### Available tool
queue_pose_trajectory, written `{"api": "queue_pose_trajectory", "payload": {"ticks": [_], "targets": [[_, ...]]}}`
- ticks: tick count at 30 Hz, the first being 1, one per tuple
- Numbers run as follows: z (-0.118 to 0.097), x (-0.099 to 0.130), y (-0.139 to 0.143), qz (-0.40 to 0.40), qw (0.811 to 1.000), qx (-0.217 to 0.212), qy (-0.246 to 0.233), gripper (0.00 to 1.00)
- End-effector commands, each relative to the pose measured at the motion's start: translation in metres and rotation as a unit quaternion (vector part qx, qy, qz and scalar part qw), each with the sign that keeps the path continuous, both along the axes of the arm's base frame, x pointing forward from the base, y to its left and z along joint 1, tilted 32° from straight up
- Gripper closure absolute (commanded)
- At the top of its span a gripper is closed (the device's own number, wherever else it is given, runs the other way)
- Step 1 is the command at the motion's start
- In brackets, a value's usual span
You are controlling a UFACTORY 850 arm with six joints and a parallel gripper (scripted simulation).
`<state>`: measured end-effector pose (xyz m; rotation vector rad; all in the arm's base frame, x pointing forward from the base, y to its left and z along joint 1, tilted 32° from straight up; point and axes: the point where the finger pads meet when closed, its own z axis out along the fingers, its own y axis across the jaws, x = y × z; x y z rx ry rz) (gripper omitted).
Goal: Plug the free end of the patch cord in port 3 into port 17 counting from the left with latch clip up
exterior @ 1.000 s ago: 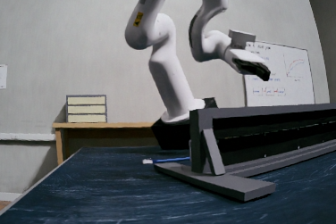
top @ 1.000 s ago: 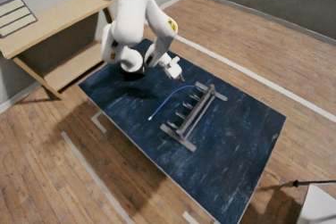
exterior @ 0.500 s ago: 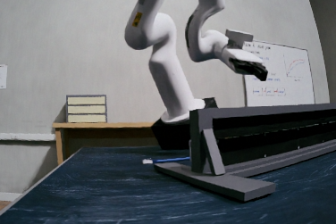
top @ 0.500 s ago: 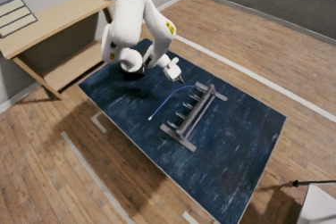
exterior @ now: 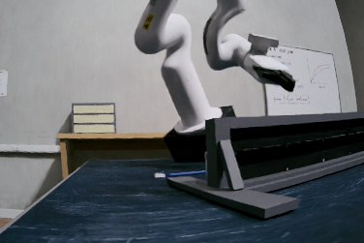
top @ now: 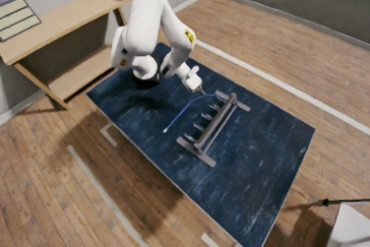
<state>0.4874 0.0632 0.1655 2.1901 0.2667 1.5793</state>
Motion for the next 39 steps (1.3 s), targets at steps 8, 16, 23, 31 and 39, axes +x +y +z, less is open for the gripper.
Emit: {"api": "queue_pose_trajectory", "payload": {"ticks": [8, 16, 23, 31, 39], "targets": [[-0.0039, 0.0154, -0.0032, 0.0, 1.0, 0.0, -0.001, 1.0], [-0.0041, 0.0161, -0.0034, 0.0, 1.0, 0.0, -0.001, 1.0], [-0.0041, 0.0161, -0.0034, 0.0, 1.0, 0.0, -0.001, 1.0], [-0.0041, 0.0161, -0.0034, 0.0, 1.0, 0.0, -0.001, 1.0], [-0.0041, 0.0161, -0.0034, 0.0, 1.0, 0.0, -0.001, 1.0]]}}
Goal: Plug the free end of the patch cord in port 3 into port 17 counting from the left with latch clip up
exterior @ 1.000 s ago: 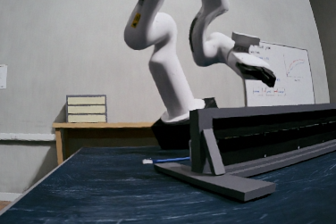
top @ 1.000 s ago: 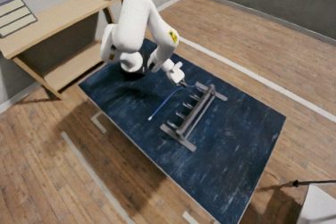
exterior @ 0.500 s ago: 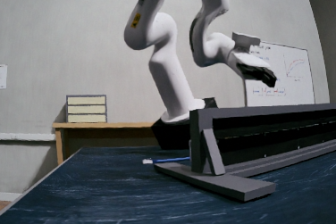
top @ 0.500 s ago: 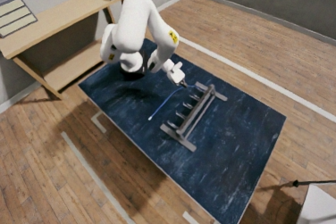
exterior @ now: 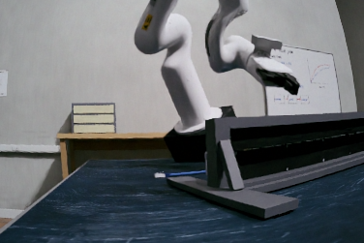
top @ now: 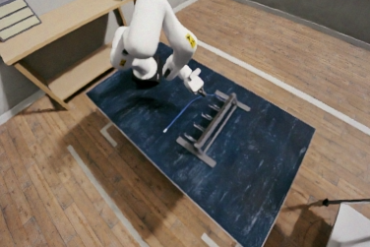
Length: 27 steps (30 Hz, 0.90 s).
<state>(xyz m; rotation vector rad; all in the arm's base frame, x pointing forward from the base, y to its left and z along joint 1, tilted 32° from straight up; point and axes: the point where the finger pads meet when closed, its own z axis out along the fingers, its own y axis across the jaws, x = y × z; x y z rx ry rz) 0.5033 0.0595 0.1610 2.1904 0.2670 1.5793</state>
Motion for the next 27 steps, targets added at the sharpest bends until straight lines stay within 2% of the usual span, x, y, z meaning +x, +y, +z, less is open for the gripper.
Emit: {"api": "queue_pose_trajectory", "payload": {"ticks": [1, 27], "targets": [[0.0004, 0.0002, 0.0003, 0.0, 1.0, 0.0, -0.001, 1.0], [0.0022, -0.006, 0.0018, 0.0, 1.0, 0.0, -0.001, 1.0]]}}
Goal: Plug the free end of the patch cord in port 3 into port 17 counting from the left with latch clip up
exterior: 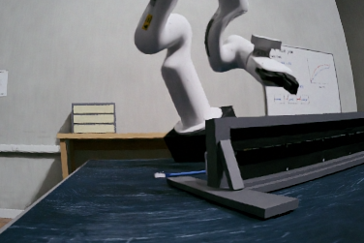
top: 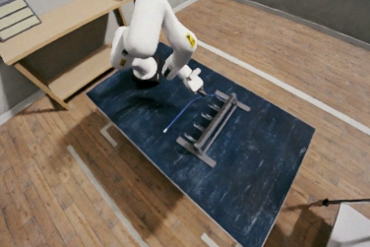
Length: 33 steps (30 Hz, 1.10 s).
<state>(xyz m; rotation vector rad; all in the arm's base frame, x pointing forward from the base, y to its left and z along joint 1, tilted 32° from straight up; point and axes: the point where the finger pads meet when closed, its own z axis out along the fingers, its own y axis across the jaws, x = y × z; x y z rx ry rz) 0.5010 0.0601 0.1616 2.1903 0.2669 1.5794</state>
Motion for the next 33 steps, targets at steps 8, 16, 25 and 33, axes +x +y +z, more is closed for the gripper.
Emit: {"api": "queue_pose_trajectory", "payload": {"ticks": [8, 16, 25, 33], "targets": [[0.006, -0.022, 0.006, 0.0, 1.0, 0.0, -0.001, 1.0], [0.009, -0.032, 0.008, 0.0, 1.0, 0.0, -0.001, 1.0], [0.01, -0.035, 0.009, 0.0, 1.0, 0.0, -0.001, 1.0], [0.014, -0.036, 0.001, 0.0, 1.0, 0.0, -0.001, 1.0]]}}
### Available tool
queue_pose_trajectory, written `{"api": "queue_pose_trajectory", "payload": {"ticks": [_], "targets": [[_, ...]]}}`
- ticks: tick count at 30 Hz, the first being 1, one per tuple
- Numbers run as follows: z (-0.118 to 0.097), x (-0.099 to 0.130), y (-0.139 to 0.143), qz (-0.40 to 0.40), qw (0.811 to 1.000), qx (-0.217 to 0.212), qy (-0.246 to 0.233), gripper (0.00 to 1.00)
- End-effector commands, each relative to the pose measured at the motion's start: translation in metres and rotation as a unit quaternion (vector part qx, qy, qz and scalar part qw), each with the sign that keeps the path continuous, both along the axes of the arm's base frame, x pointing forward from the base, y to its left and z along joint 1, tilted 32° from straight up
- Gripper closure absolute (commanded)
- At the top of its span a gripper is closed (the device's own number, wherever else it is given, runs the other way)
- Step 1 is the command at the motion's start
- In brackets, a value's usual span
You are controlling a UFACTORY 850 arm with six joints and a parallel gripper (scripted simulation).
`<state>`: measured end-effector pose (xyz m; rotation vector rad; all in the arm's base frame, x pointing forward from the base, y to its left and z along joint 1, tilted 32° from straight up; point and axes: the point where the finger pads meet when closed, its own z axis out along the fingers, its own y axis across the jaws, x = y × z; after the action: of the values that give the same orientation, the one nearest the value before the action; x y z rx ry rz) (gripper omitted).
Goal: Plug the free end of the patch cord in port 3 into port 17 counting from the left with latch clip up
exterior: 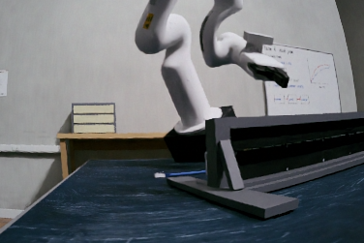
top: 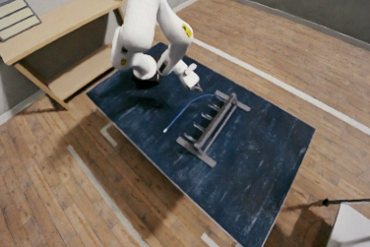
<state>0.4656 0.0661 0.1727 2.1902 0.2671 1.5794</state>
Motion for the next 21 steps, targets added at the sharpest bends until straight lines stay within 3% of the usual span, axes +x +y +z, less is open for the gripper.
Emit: {"api": "queue_pose_trajectory", "payload": {"ticks": [1, 21], "targets": [[0.005, -0.001, -0.008, 0.0, 1.0, 0.0, -0.001, 1.0], [0.04, -0.008, -0.078, 0.0, 1.0, 0.0, -0.001, 1.0]]}}
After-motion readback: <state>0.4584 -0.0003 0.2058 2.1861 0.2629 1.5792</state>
